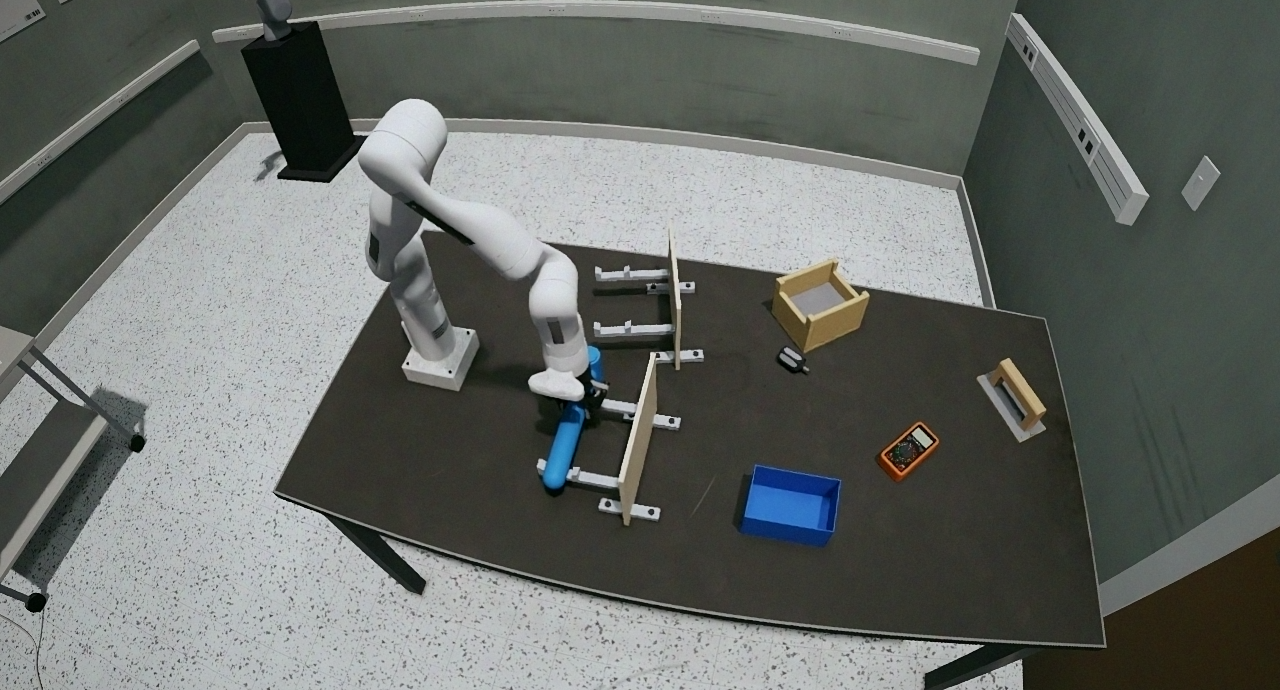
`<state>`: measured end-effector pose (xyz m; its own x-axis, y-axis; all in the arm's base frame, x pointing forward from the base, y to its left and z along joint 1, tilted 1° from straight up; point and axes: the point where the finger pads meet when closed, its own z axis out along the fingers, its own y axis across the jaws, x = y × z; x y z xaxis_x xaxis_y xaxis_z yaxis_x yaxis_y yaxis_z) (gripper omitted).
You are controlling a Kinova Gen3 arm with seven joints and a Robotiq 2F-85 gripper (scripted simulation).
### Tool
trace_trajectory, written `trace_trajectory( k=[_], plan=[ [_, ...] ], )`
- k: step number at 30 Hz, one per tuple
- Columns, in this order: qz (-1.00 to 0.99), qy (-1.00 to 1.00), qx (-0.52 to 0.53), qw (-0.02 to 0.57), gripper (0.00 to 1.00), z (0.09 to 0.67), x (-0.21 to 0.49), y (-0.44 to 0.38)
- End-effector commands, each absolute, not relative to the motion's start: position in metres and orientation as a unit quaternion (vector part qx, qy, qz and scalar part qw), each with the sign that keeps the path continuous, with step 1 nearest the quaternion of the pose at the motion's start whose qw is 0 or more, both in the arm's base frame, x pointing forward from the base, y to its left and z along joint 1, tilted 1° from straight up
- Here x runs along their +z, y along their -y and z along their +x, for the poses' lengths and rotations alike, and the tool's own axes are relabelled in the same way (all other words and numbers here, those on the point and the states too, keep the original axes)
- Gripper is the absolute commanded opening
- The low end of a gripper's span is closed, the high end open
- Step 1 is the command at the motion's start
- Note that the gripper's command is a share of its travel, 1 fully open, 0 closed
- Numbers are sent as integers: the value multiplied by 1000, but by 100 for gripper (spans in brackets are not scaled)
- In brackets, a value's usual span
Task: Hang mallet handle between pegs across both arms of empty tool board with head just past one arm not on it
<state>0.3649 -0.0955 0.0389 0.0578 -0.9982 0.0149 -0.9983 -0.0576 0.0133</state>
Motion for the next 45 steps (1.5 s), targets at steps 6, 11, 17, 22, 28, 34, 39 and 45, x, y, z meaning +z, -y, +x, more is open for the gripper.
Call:
trace_trajectory(
  k=[6, 11, 17, 22, 28, 34, 39, 45],
  plan=[
    [727, 686, 1, 10, 10, 365, 39, 96],
    [727, 687, 1, 10, 10, 366, 47, 96],
    [727, 687, 2, 10, 10, 366, 74, 95],
    [727, 687, 2, 10, 10, 366, 98, 95],
    [727, 687, 2, 10, 10, 367, 123, 95],
    [727, 686, 1, 10, 10, 366, 138, 94],
    [727, 686, 1, 10, 10, 366, 139, 94],
    [727, 686, 1, 10, 10, 368, 139, 88]
  ],
)
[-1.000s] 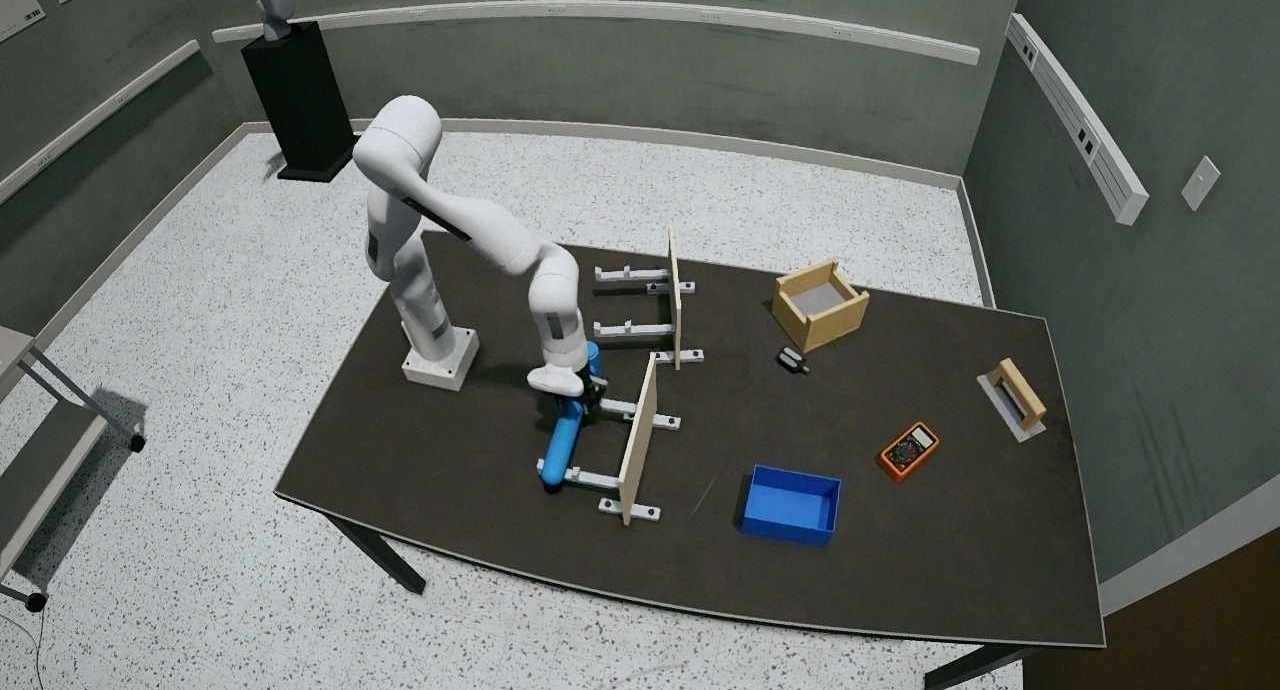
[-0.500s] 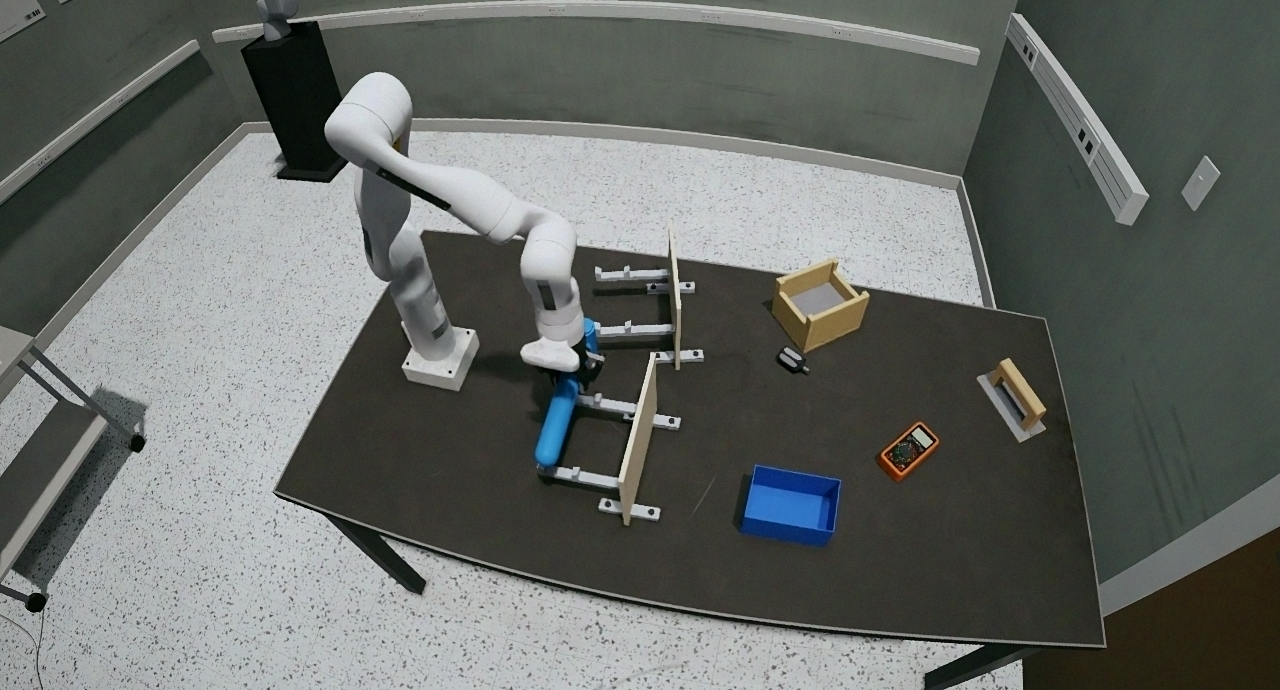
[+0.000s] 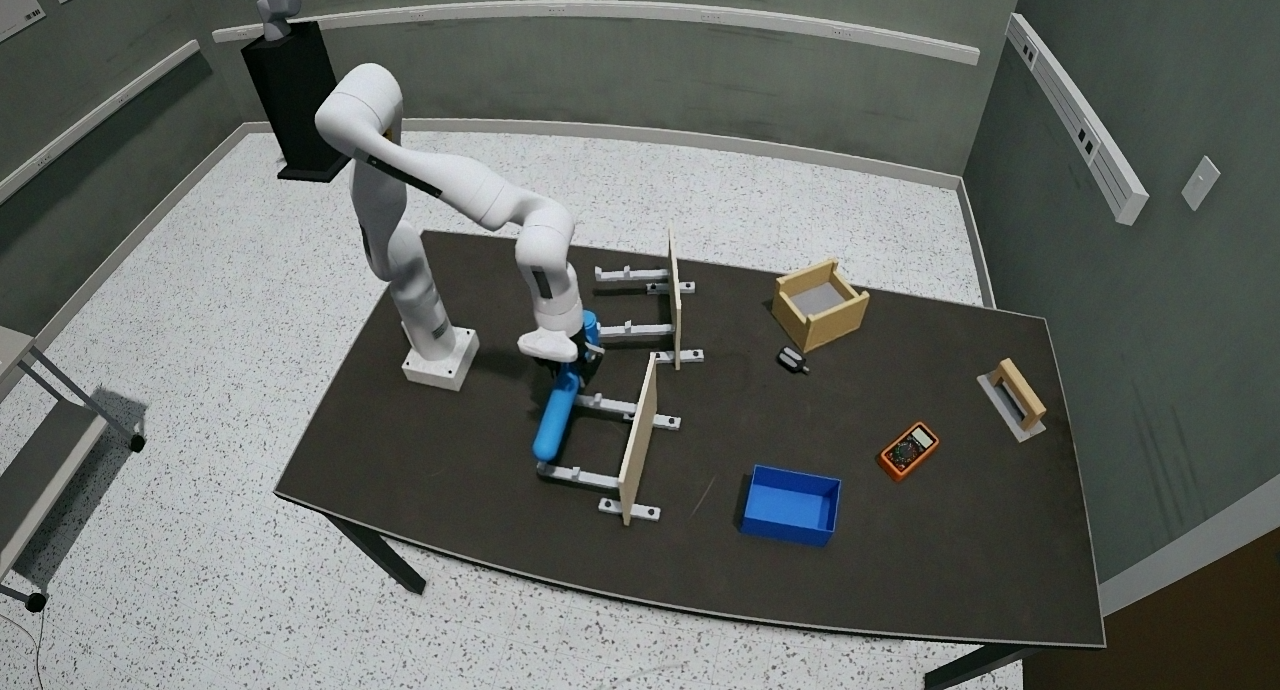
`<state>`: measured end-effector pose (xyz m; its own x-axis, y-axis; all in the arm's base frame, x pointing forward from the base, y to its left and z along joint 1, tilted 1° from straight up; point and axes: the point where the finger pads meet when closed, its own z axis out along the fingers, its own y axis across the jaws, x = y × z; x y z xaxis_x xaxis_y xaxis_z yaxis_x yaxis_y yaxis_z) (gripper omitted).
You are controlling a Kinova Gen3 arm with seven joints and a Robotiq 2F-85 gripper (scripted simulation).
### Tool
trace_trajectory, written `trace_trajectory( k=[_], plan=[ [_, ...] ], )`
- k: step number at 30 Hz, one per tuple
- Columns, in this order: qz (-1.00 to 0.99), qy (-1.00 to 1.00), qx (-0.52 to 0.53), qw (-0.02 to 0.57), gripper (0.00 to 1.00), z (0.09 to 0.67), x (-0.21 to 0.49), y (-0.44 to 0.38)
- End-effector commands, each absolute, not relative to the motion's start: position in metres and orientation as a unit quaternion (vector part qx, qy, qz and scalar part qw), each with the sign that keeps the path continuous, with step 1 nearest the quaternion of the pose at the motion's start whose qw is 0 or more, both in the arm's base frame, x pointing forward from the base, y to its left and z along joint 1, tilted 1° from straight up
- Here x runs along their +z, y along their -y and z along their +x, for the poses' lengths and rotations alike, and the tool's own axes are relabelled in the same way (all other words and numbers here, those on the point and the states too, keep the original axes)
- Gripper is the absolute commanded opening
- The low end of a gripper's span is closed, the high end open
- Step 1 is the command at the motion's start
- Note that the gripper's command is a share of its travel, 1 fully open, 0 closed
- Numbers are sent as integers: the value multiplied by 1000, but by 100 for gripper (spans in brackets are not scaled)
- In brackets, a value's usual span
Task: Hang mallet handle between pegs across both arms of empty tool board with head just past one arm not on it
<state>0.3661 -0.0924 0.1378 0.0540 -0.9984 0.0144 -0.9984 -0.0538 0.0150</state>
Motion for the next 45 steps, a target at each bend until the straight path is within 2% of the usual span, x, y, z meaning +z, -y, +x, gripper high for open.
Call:
trace_trajectory(
  k=[1, 22, 45],
  plan=[
    [727, 686, 1, 10, 10, 369, 139, 85],
    [728, 686, 1, 9, 10, 388, 140, -54],
    [727, 686, 1, 10, 10, 355, 142, -197]
  ],
)
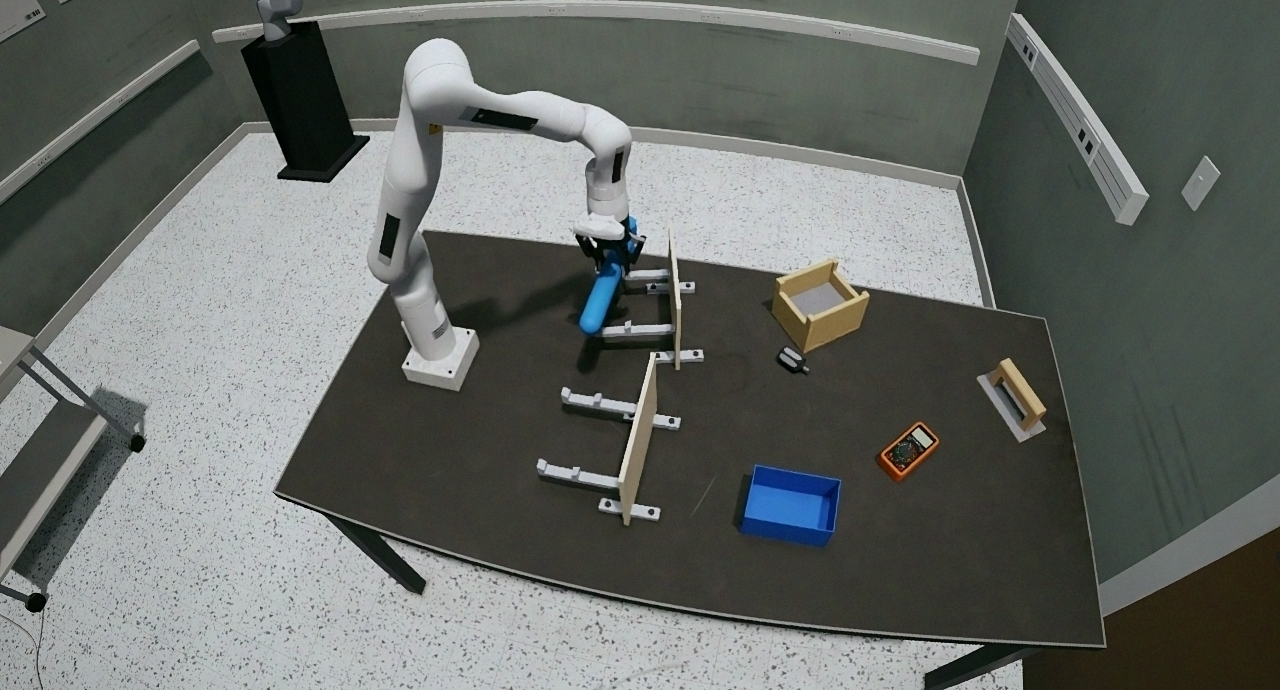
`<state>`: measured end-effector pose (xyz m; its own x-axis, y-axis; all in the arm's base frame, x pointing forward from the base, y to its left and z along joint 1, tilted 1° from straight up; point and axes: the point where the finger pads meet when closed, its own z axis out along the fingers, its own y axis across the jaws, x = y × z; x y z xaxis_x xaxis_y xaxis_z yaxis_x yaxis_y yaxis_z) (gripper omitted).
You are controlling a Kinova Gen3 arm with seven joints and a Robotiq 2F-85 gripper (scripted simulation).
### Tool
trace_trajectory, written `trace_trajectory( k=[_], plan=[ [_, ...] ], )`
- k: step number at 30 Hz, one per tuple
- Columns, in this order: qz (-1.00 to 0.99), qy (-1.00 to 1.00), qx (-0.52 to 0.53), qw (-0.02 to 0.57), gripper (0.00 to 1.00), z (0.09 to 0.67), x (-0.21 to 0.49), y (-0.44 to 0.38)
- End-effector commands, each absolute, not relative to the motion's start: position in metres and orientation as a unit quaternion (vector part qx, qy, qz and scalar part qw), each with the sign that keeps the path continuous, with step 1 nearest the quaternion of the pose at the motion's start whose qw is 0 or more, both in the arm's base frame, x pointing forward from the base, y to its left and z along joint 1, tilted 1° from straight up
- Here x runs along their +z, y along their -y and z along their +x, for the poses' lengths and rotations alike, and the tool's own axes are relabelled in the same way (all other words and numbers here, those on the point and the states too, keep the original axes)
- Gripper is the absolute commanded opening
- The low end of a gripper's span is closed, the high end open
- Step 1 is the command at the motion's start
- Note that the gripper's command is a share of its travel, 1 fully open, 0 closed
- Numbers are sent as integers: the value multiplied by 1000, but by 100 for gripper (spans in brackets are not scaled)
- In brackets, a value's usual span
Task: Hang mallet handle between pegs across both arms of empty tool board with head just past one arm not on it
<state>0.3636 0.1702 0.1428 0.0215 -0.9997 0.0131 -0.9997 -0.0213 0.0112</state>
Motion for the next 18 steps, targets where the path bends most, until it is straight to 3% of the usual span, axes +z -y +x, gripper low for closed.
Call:
trace_trajectory(
  k=[1, 18],
  plan=[
    [727, 686, 1, 10, 10, 355, 142, -197],
    [729, 684, 1, 10, 10, 336, 142, -233]
  ],
)
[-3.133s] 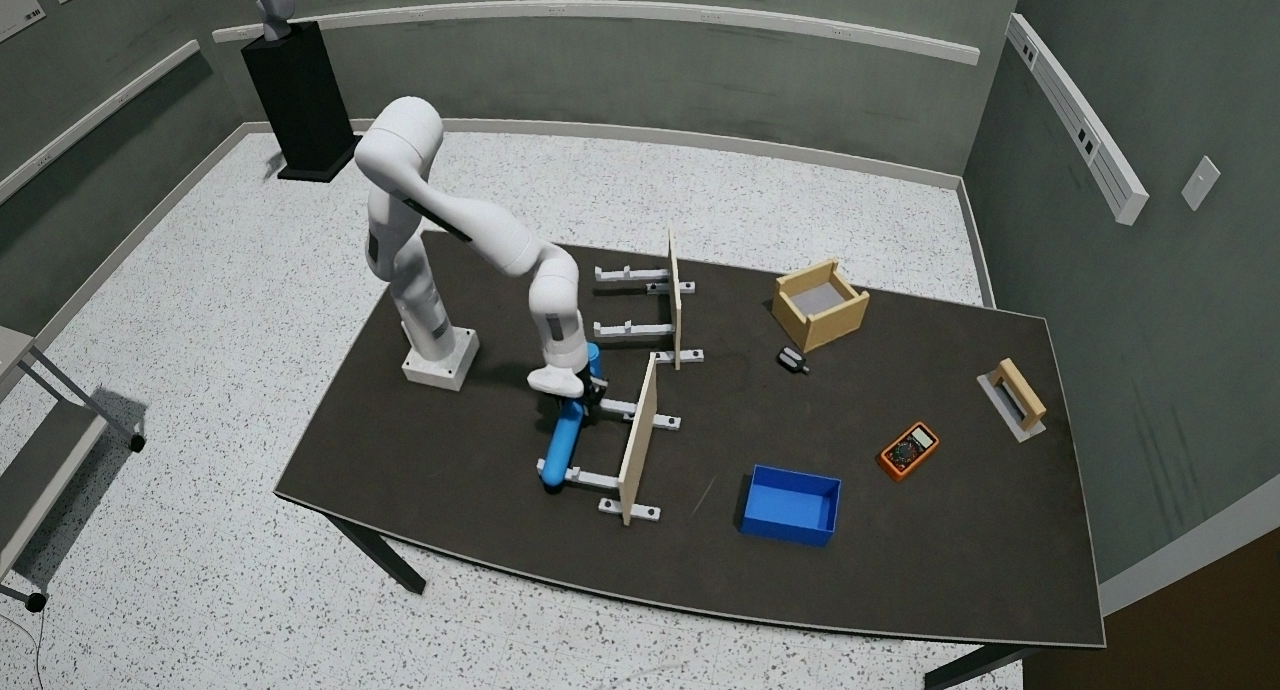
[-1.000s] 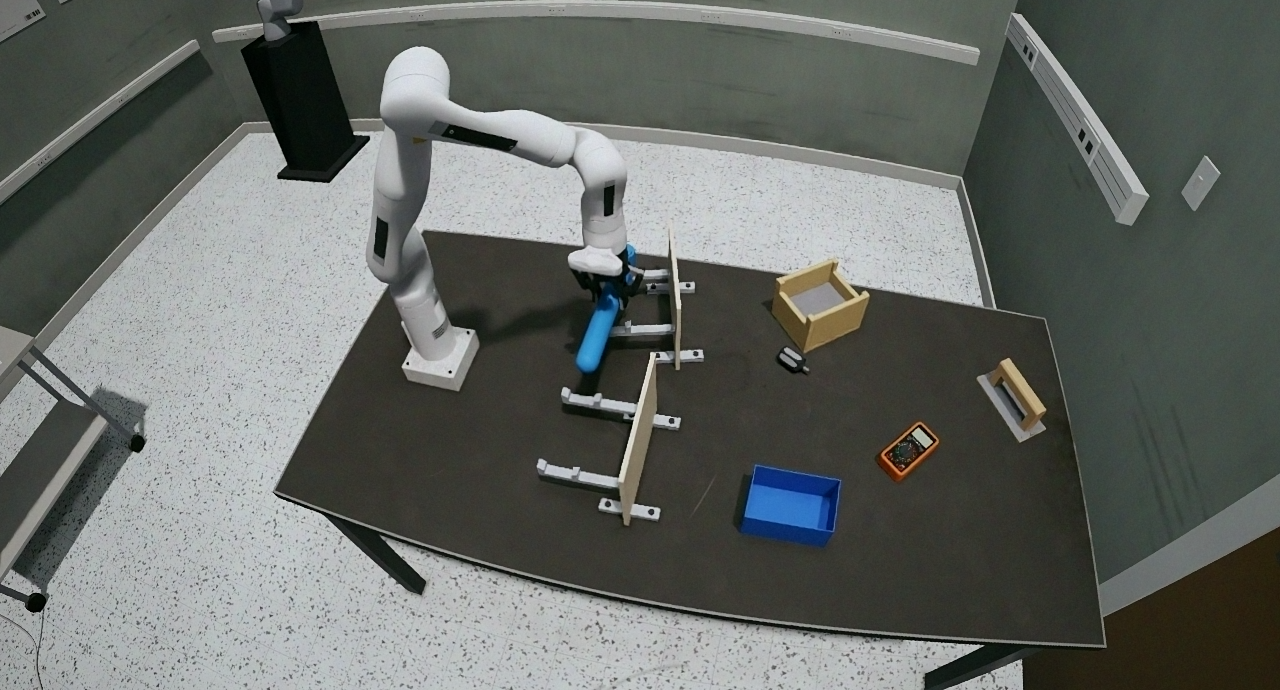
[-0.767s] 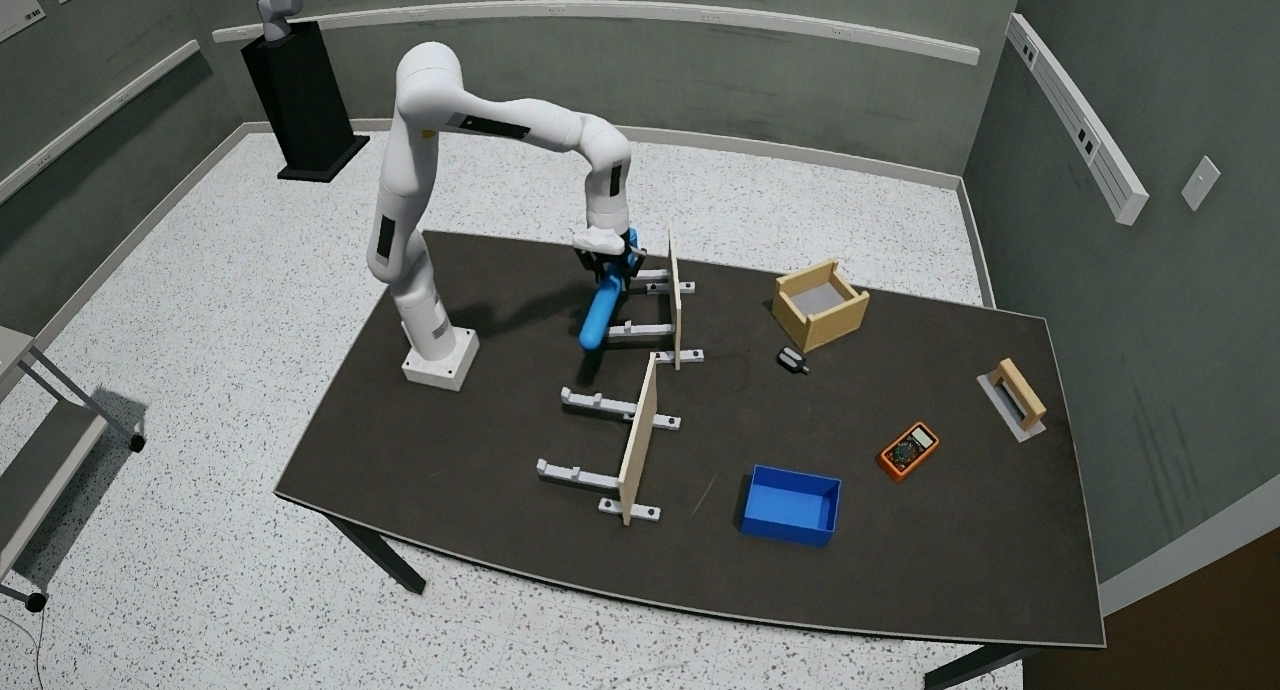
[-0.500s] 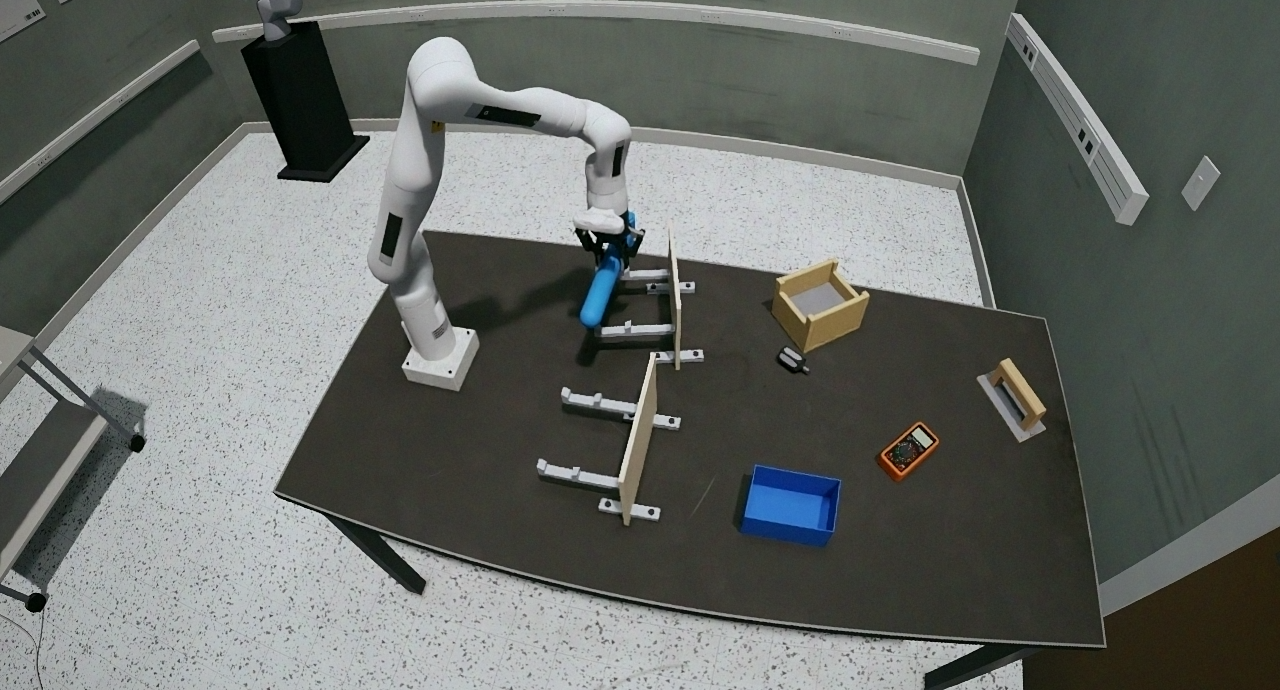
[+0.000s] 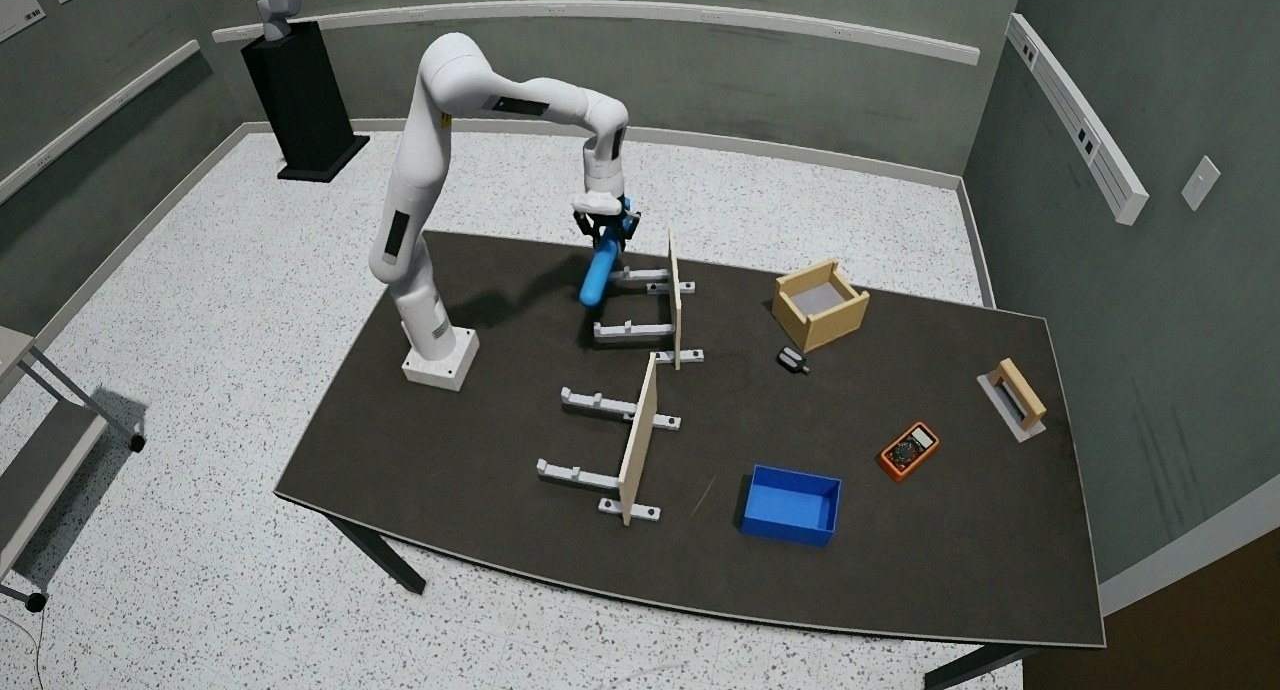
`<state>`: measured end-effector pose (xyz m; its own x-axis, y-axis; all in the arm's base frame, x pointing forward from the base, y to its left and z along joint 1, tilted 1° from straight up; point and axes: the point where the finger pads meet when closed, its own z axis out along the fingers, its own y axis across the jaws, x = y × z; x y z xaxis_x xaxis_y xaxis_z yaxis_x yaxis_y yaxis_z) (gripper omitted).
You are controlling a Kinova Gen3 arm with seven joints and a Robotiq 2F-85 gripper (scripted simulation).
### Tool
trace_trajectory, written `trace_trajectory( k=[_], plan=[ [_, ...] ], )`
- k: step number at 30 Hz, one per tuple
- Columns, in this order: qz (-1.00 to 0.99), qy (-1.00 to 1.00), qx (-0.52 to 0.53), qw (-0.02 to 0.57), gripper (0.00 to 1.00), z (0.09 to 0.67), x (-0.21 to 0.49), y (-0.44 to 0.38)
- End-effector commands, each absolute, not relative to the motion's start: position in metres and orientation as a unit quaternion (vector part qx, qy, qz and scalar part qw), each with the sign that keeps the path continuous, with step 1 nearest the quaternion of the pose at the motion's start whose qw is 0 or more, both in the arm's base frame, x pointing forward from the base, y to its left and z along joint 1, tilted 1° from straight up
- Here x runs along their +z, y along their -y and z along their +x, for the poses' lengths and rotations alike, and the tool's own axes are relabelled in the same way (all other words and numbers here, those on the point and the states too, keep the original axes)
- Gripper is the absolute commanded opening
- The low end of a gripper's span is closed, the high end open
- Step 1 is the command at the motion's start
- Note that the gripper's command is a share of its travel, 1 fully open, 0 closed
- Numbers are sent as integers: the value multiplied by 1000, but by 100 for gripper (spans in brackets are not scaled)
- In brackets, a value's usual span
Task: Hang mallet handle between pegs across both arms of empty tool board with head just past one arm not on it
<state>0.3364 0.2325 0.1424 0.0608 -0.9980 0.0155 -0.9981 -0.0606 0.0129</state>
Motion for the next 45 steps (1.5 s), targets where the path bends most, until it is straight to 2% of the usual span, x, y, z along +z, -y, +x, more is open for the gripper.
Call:
trace_trajectory(
  k=[1, 24, 45],
  plan=[
    [731, 682, 1, 10, 10, 336, 142, -233],
    [804, 594, 0, 10, 10, 336, 139, -234],
    [804, 594, 0, 10, 10, 335, 58, -232]
  ],
)
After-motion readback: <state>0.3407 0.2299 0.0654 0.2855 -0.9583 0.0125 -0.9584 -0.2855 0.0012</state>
